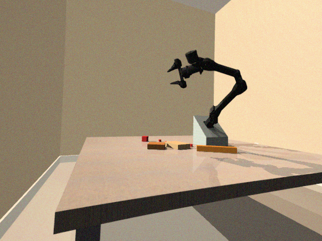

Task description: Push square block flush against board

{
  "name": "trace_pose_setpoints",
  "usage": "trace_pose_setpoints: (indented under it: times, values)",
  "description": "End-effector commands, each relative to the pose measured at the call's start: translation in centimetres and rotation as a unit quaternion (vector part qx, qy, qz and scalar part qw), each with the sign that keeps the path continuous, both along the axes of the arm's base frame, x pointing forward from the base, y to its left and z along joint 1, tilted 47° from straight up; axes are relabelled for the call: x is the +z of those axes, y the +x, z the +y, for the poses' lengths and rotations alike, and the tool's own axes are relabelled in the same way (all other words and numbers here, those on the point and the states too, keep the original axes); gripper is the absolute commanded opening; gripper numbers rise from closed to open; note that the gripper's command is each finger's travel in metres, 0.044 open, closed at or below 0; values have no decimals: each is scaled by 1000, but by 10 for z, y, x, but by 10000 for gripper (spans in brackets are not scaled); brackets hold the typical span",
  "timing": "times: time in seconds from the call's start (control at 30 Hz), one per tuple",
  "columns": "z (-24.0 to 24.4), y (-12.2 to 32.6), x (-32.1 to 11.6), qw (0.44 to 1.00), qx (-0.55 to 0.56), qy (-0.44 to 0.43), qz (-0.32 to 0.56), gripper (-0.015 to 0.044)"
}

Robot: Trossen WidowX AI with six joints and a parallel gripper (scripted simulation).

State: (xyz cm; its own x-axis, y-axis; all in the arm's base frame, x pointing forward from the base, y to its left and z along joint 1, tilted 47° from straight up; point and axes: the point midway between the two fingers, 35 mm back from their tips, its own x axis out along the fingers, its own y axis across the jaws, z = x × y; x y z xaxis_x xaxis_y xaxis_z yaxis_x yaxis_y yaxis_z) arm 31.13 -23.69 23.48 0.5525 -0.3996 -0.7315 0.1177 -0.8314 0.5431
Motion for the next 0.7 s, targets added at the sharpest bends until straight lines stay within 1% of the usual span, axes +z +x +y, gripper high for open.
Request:
trace_pose_setpoints:
  times: [0.0, 0.1, 0.47, 0.67]
  values:
    - [0, 0, 0, 1000, 0, 0, 0, 374]
    - [1, 2, -5, 1000, 9, 2, 6, 295]
    - [25, 29, -81, 981, 167, 41, 92, 6]
    - [43, 38, -123, 956, 255, 67, 125, 0]
